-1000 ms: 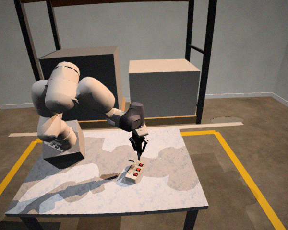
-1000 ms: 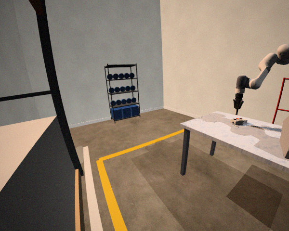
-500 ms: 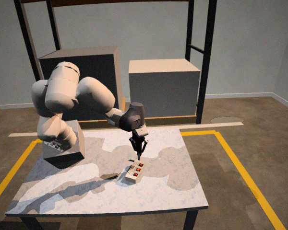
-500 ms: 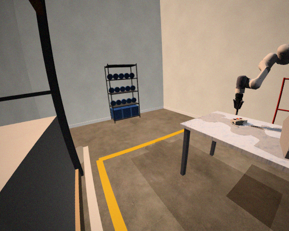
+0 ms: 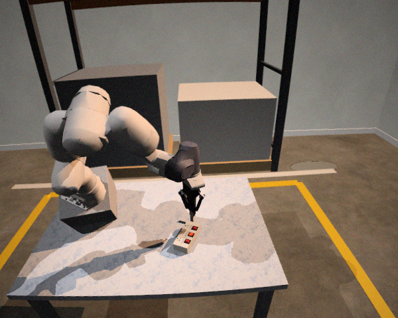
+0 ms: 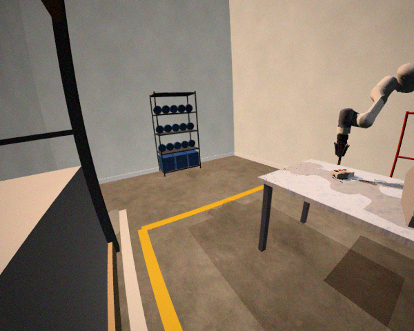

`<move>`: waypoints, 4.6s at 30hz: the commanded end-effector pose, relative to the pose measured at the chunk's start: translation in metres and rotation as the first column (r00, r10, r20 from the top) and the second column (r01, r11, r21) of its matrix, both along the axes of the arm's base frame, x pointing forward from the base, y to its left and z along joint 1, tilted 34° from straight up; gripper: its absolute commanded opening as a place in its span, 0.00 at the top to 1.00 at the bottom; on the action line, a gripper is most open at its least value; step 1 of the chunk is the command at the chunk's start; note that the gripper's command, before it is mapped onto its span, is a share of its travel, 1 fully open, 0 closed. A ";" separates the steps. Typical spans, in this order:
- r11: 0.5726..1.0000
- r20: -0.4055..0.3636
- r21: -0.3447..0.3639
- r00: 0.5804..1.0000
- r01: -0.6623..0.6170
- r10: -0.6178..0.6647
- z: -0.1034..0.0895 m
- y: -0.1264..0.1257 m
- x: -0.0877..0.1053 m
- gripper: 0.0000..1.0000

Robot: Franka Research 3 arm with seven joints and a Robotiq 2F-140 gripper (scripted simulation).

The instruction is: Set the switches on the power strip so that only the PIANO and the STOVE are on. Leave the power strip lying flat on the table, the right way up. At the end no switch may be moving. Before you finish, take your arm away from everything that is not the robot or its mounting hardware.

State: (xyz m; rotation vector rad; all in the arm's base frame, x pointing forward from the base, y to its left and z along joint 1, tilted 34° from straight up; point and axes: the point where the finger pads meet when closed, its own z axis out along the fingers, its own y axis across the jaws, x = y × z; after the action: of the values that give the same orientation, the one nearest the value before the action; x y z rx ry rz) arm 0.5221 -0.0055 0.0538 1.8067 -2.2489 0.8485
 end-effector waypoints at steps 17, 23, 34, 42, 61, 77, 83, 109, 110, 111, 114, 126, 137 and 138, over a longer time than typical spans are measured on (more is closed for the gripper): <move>1.000 0.004 0.001 1.000 0.007 -0.007 -0.012 -0.007 0.004 1.00; 1.000 0.004 0.001 1.000 0.007 -0.007 -0.018 -0.011 0.006 1.00; 1.000 0.004 0.001 1.000 0.007 -0.007 -0.028 -0.017 0.009 1.00; 1.000 0.004 0.001 1.000 0.007 -0.007 -0.033 -0.020 0.010 1.00; 1.000 0.004 0.001 1.000 0.007 -0.007 -0.036 -0.022 0.011 1.00; 1.000 0.004 0.001 1.000 0.007 -0.007 -0.036 -0.022 0.011 1.00; 1.000 0.004 0.001 1.000 0.007 -0.007 -0.036 -0.022 0.011 1.00; 1.000 0.004 0.001 1.000 0.007 -0.007 -0.035 -0.022 0.012 1.00; 1.000 0.004 0.001 1.000 0.007 -0.007 -0.035 -0.022 0.012 1.00; 1.000 0.004 0.001 1.000 0.007 -0.007 -0.035 -0.022 0.012 1.00; 1.000 0.004 0.001 1.000 0.007 -0.007 -0.035 -0.022 0.012 1.00; 1.000 0.004 0.001 1.000 0.007 -0.007 -0.035 -0.022 0.012 1.00; 1.000 0.004 0.001 1.000 0.007 -0.007 -0.035 -0.022 0.012 1.00; 1.000 0.004 0.001 1.000 0.007 -0.007 -0.035 -0.022 0.012 1.00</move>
State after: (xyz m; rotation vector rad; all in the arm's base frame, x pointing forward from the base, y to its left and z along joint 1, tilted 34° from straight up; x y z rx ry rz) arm 0.5330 -0.0263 0.0185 1.8039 -2.2503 0.8497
